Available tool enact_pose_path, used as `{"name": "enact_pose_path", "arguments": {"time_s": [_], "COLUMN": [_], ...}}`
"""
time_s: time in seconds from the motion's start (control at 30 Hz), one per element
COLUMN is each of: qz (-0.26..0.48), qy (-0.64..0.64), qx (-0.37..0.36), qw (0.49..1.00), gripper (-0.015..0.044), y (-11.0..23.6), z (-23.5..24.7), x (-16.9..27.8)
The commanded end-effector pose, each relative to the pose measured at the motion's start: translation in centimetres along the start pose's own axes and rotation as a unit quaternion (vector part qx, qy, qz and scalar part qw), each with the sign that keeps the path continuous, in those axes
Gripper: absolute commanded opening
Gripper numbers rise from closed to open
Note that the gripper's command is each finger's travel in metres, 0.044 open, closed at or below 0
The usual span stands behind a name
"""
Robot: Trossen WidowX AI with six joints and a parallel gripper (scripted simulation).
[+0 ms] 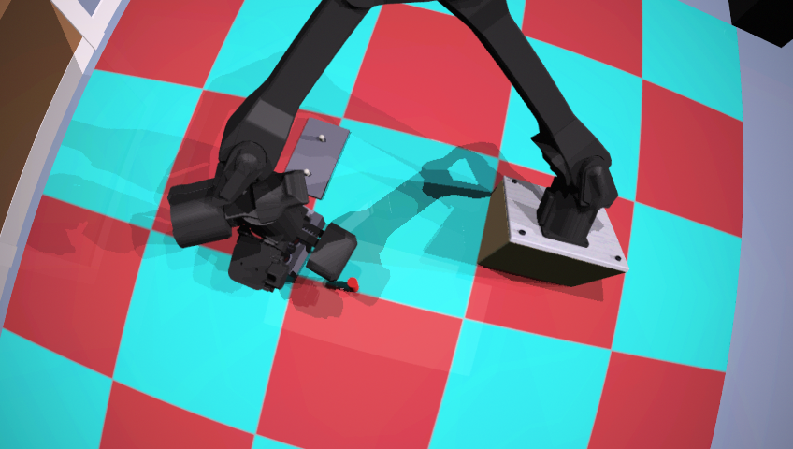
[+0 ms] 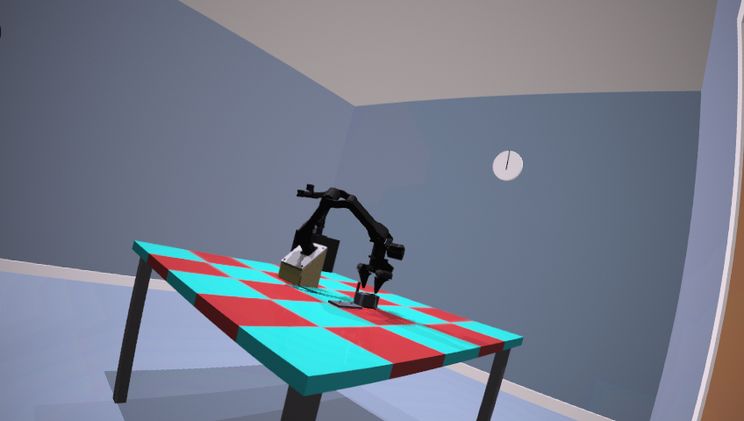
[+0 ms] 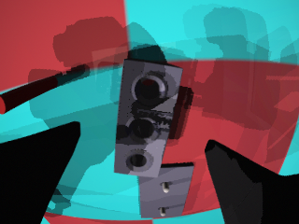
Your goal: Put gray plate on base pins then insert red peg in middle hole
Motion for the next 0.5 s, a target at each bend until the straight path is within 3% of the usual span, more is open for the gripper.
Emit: {"name": "enact_pose_path", "arguments": {"time_s": [0.0,0.47], "qz": [0.003,0.003], "qy": [0.003,0.002], "qx": [0.001,0.002], "qw": [1.0,1.0], "gripper": [0.044,0.044], "y": [-0.8,-3.1], "z": [0.0,0.0], "x": [0.1,0.1]}}
Point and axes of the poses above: the point midway between the two fingers, 35 mm back from their tips, its own y axis back along the fingers, its own z axis across the jaws, x = y × z, the point moved 1 cm from there along y, back along the fingers, and after that the axes turned 14 degrees about -y, right-handed, at the moved point
